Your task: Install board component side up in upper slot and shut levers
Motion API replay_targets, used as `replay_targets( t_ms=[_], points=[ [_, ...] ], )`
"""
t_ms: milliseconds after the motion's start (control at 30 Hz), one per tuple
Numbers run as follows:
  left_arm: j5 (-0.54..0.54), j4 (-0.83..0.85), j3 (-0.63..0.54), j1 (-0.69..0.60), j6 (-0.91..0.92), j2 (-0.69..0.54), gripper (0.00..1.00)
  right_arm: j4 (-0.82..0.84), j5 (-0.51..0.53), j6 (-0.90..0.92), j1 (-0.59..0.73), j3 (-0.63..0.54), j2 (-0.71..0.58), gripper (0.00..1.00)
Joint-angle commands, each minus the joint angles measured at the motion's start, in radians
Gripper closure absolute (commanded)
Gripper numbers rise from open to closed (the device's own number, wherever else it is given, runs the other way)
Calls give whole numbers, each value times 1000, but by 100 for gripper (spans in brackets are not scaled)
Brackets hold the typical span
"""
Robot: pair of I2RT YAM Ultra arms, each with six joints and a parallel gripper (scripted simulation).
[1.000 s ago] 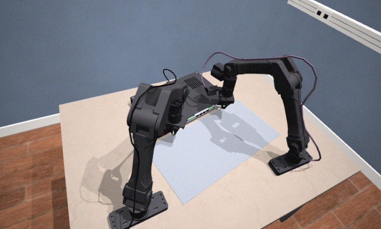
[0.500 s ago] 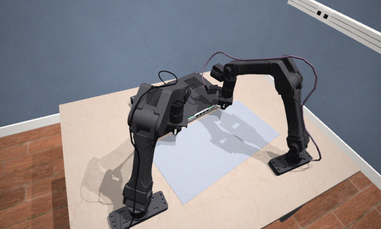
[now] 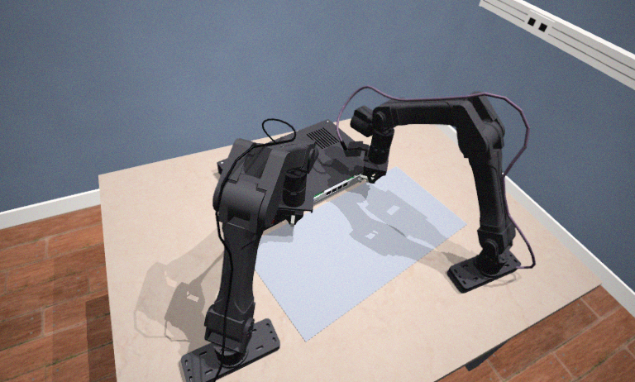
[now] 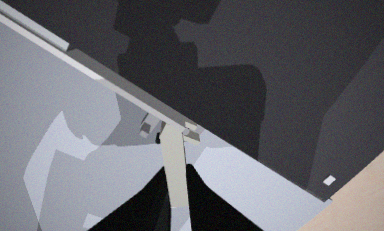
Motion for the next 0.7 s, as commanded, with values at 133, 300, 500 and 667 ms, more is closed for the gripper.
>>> replay_targets(
  t_ms=[133, 300, 500, 667],
  points=[
    [-31, -2, 35, -13, -164, 4, 97, 33, 4, 162, 12, -10, -30, 96],
    [-33, -16, 44, -19, -217, 10, 97, 34, 4, 215, 19, -14, -32, 96],
    [-33, -19, 54, -23, -284, 17, 97, 35, 4, 286, 25, -15, -33, 96],
    [-34, -22, 56, -21, -285, 18, 97, 36, 5, 287, 24, -16, -34, 96]
  ],
)
